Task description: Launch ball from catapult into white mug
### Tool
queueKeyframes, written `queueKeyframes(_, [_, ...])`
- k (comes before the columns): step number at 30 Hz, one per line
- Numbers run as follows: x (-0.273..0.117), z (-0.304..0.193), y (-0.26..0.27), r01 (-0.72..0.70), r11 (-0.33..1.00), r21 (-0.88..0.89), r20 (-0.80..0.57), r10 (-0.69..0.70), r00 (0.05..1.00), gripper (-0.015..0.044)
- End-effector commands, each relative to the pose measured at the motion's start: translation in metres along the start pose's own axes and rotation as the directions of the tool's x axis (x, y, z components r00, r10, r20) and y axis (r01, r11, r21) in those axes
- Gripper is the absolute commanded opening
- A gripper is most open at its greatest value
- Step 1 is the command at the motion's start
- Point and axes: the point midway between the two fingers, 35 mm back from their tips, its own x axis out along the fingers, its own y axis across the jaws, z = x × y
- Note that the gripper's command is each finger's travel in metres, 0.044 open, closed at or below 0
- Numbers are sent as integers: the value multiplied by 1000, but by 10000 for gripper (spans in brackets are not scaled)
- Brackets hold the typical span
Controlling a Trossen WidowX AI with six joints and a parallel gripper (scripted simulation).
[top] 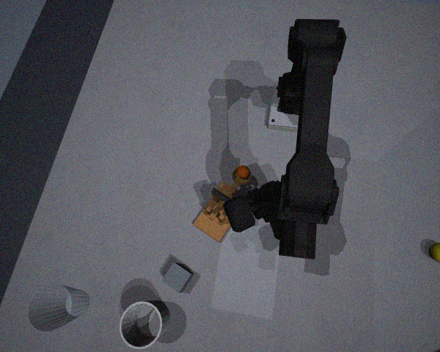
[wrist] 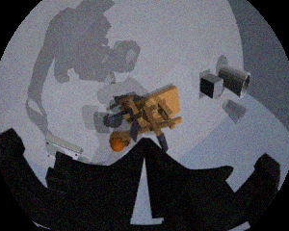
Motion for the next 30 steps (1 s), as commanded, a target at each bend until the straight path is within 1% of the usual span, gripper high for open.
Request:
queueKeyframes(1, [1,-9,13,3,992,-124,-68,-12,998,0])
queueKeyframes(7, [0,-21,31,-6,954,-300,-159,-44,986,0])
queueKeyframes(14, [-3,-37,46,-38,872,-488,-253,-99,962,0])
queueKeyframes(22, [-3,-38,48,-43,862,-506,-262,-106,959,0])
queueKeyframes(30, [7,-32,50,-48,860,-508,-268,-105,958,0])
